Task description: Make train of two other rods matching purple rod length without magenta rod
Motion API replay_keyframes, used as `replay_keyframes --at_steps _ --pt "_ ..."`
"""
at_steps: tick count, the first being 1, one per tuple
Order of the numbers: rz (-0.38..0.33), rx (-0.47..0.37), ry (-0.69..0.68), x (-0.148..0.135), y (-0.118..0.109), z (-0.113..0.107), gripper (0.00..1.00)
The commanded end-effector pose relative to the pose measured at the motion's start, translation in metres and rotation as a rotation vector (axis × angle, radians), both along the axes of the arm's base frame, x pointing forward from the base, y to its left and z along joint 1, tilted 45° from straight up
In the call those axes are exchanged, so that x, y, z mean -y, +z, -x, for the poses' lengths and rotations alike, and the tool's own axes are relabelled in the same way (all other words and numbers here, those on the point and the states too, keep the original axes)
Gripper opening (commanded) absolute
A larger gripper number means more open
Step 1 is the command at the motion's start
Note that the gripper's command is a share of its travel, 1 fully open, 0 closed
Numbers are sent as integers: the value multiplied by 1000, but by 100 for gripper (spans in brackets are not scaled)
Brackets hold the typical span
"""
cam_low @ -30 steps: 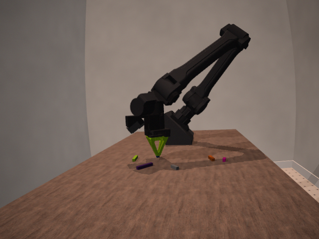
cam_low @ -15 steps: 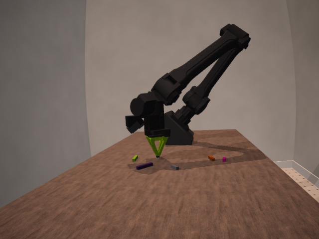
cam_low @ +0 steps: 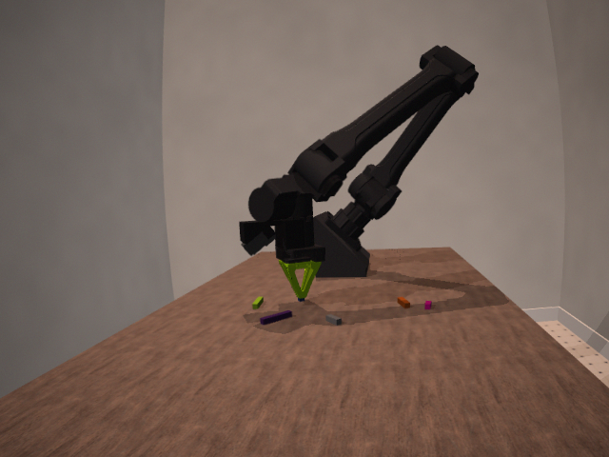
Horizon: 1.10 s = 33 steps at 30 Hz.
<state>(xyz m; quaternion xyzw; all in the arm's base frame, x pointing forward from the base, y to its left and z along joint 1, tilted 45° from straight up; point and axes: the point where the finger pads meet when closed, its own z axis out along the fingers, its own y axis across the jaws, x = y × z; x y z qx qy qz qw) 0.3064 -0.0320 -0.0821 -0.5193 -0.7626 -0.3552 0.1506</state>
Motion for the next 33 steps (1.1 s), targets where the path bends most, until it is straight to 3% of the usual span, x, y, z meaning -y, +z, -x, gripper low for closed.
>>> replay_keyframes --at_steps 1,33 --pt "1 -4 -22 6 -6 5 5" --pt "1 -2 -18 6 -7 8 5"
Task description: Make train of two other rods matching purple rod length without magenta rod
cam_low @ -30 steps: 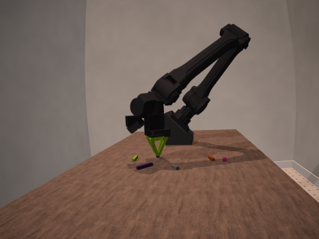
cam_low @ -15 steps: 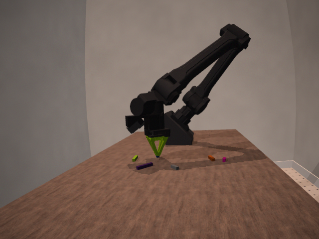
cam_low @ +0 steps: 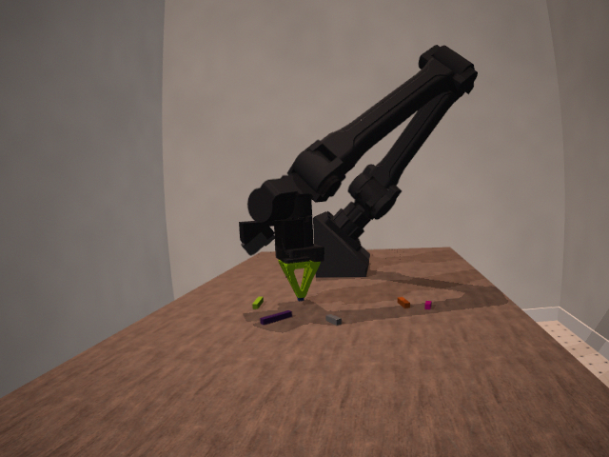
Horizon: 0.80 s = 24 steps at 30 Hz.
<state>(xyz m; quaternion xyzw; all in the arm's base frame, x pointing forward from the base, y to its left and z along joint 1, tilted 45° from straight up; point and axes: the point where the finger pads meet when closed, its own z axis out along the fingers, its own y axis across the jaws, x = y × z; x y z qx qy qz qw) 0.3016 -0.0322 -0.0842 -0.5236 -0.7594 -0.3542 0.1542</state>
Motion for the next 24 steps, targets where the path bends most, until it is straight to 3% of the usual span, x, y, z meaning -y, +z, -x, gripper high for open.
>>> replay_keyframes --at_steps 1,24 --pt "5 8 -11 6 -5 3 5" --pt "8 16 -5 7 -5 -1 5"
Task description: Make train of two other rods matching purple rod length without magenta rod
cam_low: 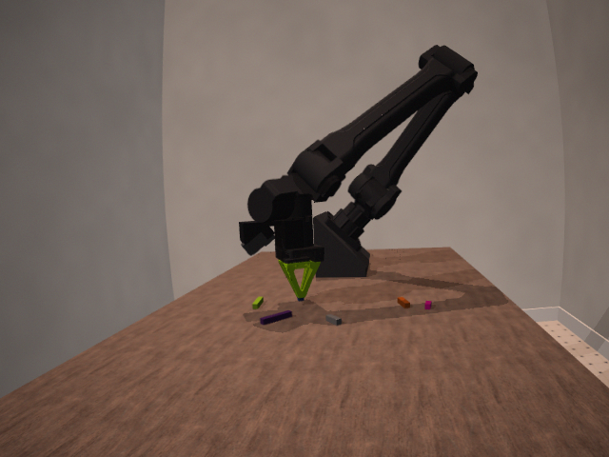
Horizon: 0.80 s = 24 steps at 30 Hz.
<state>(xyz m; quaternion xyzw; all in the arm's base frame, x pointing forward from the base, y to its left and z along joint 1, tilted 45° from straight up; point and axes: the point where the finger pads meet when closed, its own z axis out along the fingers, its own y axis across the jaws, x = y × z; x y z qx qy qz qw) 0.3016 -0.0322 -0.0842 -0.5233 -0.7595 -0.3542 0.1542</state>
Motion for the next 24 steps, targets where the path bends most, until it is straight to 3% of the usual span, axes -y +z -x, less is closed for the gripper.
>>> replay_keyframes --at_steps 1,24 --pt "9 18 -4 7 -4 -3 5" --pt "16 32 4 10 -3 -12 5"
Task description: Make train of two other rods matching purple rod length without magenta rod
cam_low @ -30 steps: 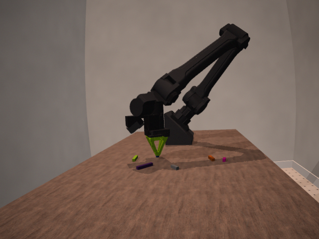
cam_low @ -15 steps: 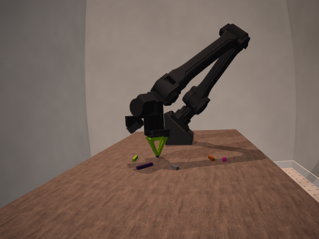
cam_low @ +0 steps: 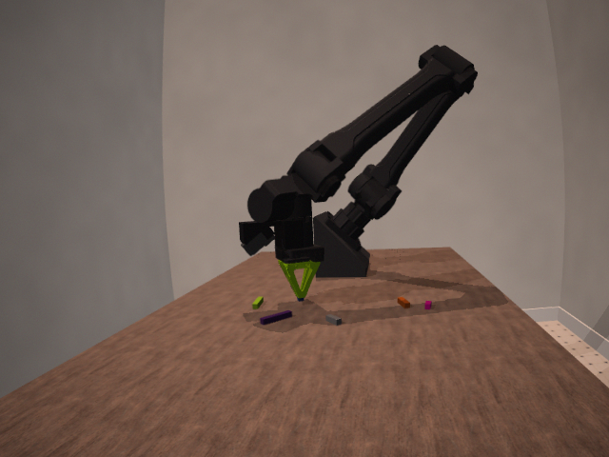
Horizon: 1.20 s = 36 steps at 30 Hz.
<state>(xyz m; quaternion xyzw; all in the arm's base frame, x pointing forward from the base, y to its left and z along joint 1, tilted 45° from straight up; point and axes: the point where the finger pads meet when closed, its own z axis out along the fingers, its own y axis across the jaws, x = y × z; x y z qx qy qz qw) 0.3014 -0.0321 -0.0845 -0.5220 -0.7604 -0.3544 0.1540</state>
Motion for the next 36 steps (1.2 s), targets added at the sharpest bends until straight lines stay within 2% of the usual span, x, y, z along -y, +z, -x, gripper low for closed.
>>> replay_keyframes --at_steps 1,10,22,36 --pt "16 31 1 10 -3 -12 5" --pt "16 30 5 7 -3 -12 5" --pt "0 -4 4 -7 -9 -1 5" --pt "0 -4 4 -8 -10 -1 5"
